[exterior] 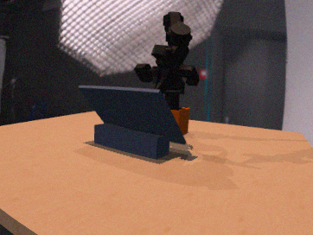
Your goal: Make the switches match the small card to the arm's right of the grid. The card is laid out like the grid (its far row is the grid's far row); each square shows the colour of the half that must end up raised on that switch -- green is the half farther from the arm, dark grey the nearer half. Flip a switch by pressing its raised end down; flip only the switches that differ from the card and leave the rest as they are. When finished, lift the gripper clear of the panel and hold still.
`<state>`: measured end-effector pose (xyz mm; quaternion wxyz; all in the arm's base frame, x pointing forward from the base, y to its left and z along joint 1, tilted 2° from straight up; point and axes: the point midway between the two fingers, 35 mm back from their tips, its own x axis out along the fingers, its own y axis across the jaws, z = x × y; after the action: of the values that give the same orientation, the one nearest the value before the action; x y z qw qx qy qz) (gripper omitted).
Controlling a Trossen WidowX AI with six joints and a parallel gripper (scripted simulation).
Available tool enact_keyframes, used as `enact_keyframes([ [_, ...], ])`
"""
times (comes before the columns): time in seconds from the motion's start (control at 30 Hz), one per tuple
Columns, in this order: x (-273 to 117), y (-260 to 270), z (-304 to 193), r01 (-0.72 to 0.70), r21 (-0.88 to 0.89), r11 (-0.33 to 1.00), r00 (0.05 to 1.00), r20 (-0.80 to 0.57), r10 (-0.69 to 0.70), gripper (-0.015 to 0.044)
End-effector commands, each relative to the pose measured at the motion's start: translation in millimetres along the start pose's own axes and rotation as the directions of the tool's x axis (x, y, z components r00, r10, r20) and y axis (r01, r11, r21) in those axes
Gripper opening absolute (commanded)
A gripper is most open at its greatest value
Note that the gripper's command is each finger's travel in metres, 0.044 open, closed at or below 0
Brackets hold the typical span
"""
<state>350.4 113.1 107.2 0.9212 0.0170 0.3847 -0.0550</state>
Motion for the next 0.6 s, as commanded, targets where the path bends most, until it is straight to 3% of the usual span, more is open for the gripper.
enact_keyframes([
  [0.0, 1.3, 0.7, -0.9, -0.004, -0.004, 1.000, 1.000, -0.003, 0.004, 0.0000],
  [0.57, 3.5, 0.7, -0.8, -0.004, -0.004, 1.000, 1.000, -0.003, 0.004, 0.0000],
])
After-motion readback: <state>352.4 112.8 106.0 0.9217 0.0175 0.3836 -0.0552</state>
